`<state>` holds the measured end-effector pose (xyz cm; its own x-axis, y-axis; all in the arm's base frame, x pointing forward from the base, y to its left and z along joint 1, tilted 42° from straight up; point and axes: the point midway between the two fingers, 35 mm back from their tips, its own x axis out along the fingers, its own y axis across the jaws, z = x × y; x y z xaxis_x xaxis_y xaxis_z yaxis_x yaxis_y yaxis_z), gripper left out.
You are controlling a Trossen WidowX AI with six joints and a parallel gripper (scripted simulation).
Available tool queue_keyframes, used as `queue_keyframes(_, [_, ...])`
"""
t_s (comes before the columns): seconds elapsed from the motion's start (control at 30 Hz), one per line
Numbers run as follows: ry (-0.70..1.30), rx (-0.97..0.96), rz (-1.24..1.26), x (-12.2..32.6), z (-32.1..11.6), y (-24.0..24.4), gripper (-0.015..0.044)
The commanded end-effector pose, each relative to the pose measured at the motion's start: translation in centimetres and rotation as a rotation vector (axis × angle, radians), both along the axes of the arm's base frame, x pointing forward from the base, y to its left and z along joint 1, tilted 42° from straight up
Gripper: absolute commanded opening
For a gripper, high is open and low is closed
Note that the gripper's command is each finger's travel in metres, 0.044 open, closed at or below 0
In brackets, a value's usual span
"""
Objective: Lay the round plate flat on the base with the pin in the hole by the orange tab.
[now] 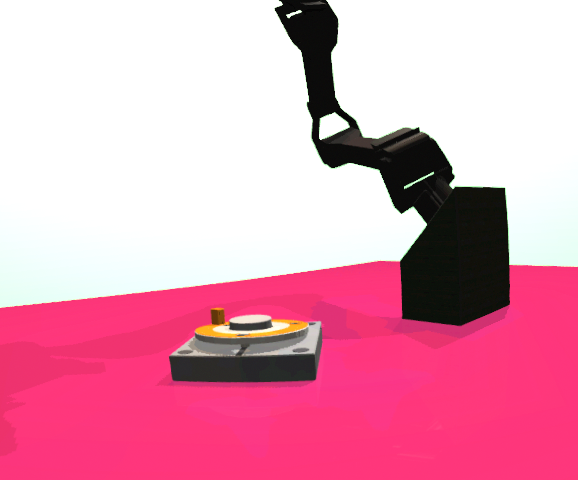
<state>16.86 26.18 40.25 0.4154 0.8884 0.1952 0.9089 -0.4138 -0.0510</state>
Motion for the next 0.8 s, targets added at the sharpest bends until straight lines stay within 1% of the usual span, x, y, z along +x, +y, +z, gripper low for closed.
queue_keyframes(0.0, [0.019, 0.003, -0.006, 0.3, -0.2, 0.0, 0.0374])
queue_keyframes(0.03, [0.078, 0.012, -0.025, 1.0, -0.8, -0.1, 0.0347])
queue_keyframes(0.07, [0.177, 0.022, -0.057, 2.3, -1.8, -0.2, 0.0321])
queue_keyframes(0.23, [0.744, 0.129, -0.304, 9.0, -8.2, -1.9, 0.019])
queue_keyframes(0.3, [0.817, 0.155, -0.346, 9.8, -9.1, -2.4, 0.0137])
queue_keyframes(0.37, [1.007, 0.237, -0.471, 11.8, -11.6, -3.9, 0.0085])
queue_keyframes(0.47, [1.273, 0.411, -0.696, 14.5, -15.7, -6.8, 0.0006])
queue_keyframes(0.57, [1.372, 0.503, -0.802, 15.4, -17.4, -8.3, 0.0])
queue_keyframes(0.67, [1.528, 0.714, -1.023, 16.7, -20.7, -11.6, 0.0])
queue_keyframes(0.77, [1.607, 0.901, -1.199, 17.2, -23.1, -14.3, 0.0])
